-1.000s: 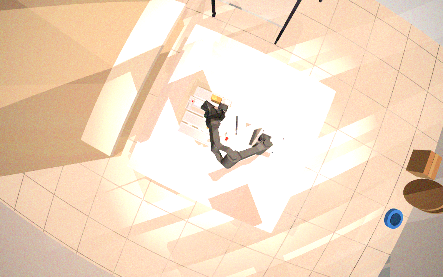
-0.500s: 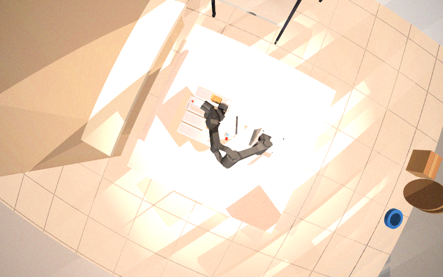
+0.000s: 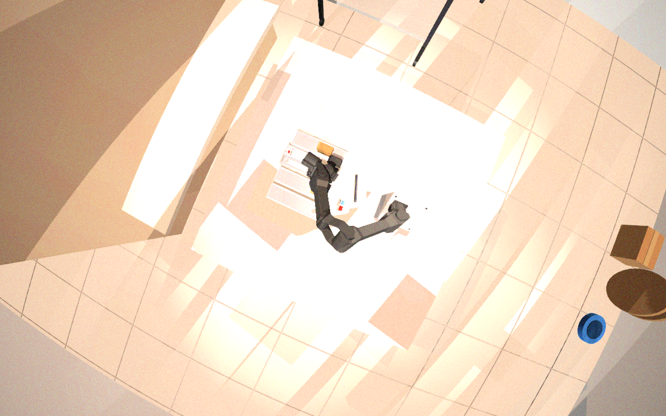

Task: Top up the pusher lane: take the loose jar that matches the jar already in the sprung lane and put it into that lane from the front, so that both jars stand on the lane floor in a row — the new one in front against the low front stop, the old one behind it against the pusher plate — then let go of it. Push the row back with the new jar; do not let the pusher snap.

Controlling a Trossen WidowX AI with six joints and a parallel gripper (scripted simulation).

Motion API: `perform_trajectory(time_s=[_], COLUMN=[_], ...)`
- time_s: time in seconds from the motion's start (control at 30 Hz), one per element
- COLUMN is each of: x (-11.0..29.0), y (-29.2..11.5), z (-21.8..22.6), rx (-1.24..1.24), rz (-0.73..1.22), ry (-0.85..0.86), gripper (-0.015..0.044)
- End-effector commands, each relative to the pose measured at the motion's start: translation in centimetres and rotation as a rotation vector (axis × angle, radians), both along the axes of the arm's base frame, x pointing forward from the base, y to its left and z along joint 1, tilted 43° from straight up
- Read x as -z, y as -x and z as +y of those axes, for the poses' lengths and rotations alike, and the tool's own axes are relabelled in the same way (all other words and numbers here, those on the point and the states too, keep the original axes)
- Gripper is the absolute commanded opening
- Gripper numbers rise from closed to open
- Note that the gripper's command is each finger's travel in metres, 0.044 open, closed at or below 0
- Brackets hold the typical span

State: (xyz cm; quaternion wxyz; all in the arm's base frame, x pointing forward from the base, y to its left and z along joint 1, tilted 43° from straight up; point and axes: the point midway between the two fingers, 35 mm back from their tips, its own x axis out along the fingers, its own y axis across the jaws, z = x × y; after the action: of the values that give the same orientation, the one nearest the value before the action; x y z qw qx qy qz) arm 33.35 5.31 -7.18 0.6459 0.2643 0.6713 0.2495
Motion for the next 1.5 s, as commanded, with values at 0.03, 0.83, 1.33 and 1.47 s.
perform_trajectory(time_s=[0.03,0.83,1.33,1.47], x=[-0.02,0.46,0.76,0.83], y=[-0.4,-0.27,-0.18,-0.16], z=[0.13,0.6,0.88,0.96], rx=[0.006,0.006,0.006,0.006], rz=[-0.015,-0.015,-0.015,-0.015], ry=[-0.005,-0.006,-0.006,-0.006], gripper=[0.0,0.0,0.0,0.0])
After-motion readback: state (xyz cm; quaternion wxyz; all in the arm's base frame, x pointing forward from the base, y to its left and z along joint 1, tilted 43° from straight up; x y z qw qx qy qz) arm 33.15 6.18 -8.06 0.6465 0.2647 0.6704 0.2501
